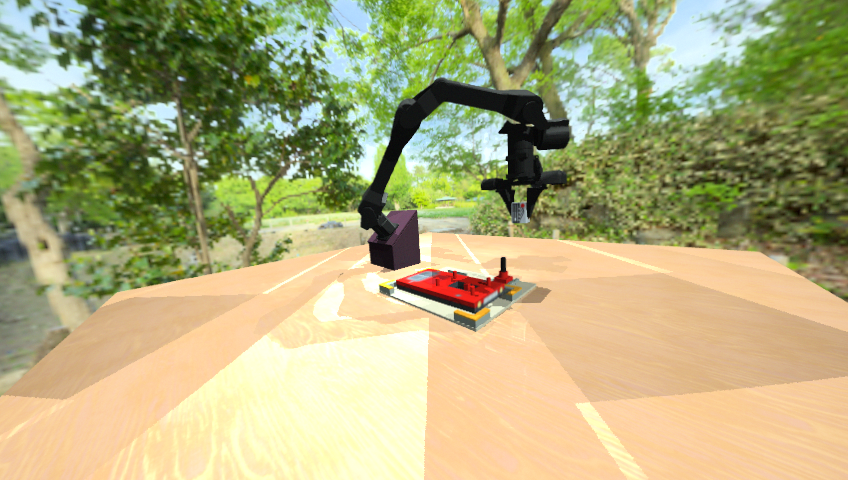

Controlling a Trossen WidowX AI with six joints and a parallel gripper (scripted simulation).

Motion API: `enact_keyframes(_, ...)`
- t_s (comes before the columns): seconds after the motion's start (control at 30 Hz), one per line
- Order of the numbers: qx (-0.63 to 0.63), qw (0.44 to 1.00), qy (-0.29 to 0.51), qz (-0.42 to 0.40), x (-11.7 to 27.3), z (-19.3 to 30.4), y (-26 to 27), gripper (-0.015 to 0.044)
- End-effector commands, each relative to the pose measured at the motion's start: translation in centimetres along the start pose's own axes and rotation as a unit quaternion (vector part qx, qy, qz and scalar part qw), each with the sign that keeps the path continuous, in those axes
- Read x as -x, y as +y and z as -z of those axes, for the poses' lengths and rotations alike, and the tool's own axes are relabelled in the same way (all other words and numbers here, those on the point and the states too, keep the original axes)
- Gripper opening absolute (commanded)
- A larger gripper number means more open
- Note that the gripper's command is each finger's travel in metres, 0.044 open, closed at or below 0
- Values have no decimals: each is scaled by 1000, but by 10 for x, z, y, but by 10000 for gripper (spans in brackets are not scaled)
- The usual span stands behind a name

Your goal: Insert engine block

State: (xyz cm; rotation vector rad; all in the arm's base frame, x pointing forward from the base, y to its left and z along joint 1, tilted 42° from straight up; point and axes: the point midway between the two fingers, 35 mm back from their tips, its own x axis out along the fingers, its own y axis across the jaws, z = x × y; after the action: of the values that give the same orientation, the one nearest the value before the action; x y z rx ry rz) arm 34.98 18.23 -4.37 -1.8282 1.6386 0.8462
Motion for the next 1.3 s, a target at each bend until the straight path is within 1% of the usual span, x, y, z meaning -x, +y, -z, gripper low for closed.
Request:
enact_keyframes(0.0,-4,1000,-1,-1,9,1,1,0)
enact_keyframes(0.17,-41,999,-1,-1,3,1,1,0)
enact_keyframes(0.4,-158,987,-1,-1,-2,1,0,0)
enact_keyframes(0.63,-276,961,-1,-1,-4,1,0,0)
enact_keyframes(0.93,-423,906,-1,-1,-6,1,0,0)
enact_keyframes(1.27,-573,820,-1,-1,-8,1,0,0)
